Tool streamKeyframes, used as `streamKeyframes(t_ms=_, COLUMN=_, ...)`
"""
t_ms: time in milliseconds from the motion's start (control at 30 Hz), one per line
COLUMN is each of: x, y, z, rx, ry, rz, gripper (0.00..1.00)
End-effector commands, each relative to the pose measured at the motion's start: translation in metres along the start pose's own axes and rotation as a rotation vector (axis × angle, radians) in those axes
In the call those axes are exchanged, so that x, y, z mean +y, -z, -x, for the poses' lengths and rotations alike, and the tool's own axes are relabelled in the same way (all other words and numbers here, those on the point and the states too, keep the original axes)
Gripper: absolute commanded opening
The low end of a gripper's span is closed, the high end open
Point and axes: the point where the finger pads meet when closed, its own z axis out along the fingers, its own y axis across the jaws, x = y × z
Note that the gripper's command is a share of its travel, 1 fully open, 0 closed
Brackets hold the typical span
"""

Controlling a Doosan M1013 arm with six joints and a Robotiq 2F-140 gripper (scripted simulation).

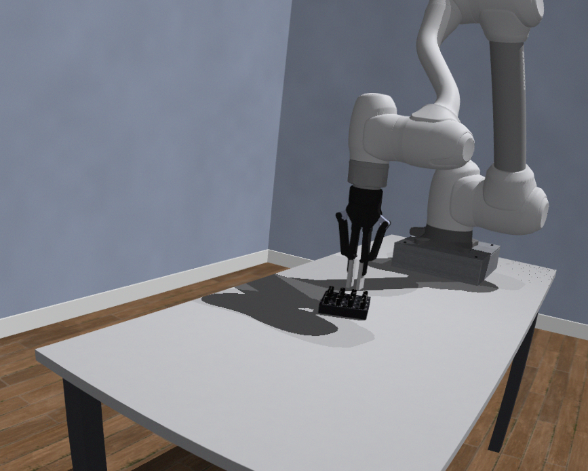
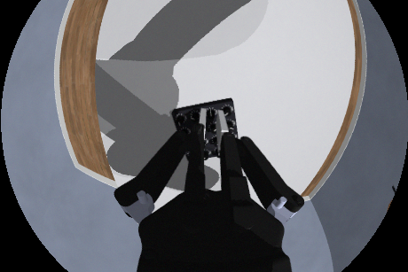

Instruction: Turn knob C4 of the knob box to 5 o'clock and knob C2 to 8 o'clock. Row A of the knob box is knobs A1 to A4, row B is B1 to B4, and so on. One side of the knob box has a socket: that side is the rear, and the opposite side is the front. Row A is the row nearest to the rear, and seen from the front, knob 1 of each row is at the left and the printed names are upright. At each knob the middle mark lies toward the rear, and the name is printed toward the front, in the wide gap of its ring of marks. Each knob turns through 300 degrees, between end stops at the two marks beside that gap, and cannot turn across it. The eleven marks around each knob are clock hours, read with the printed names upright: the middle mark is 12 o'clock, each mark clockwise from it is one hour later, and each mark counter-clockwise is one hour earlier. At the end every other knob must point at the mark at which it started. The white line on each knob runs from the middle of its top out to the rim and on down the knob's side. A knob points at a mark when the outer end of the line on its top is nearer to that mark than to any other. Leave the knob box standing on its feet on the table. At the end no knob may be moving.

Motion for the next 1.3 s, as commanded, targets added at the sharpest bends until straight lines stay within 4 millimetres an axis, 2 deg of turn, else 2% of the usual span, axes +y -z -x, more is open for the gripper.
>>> streamKeyframes(t_ms=0, x=0.0000, y=0.0001, z=0.0000, rx=0.000, ry=0.000, rz=0.000, gripper=0.12)
streamKeyframes(t_ms=1000, x=0.0000, y=-0.0009, z=0.0000, rx=0.000, ry=0.000, rz=0.000, gripper=0.12)
streamKeyframes(t_ms=1267, x=0.0000, y=-0.0064, z=0.0000, rx=0.000, ry=0.000, rz=0.000, gripper=0.12)
